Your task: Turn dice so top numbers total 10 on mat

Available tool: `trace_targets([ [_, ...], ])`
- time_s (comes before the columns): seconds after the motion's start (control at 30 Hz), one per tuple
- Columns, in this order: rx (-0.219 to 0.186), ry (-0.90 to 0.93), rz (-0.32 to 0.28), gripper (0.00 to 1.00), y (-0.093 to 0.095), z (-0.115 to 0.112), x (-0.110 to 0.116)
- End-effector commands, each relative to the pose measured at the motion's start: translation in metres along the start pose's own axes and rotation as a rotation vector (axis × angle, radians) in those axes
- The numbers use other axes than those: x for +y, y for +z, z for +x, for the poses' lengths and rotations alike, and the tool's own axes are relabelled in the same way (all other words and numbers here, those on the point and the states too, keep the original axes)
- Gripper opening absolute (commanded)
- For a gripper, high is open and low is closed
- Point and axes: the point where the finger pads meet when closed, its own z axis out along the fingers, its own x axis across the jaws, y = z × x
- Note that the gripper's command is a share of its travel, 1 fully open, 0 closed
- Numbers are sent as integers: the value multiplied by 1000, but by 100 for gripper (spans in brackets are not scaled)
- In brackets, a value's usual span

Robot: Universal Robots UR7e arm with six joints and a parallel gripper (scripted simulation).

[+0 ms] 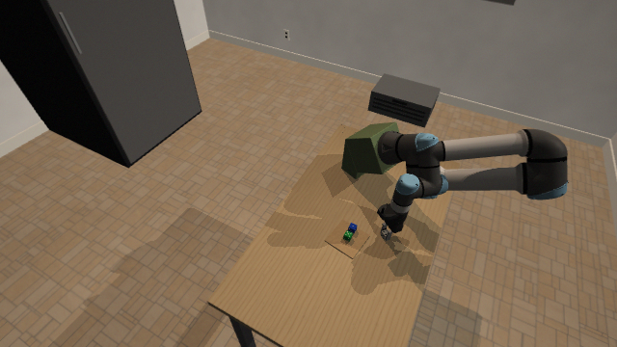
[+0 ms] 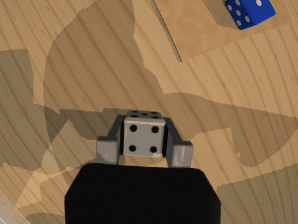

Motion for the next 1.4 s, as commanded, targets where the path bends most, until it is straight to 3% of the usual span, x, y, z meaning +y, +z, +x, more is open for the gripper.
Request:
trace_targets([
  [0.0,0,0,0,57,0,0,0],
  [1.37,0,0,0,57,-4,0,0],
])
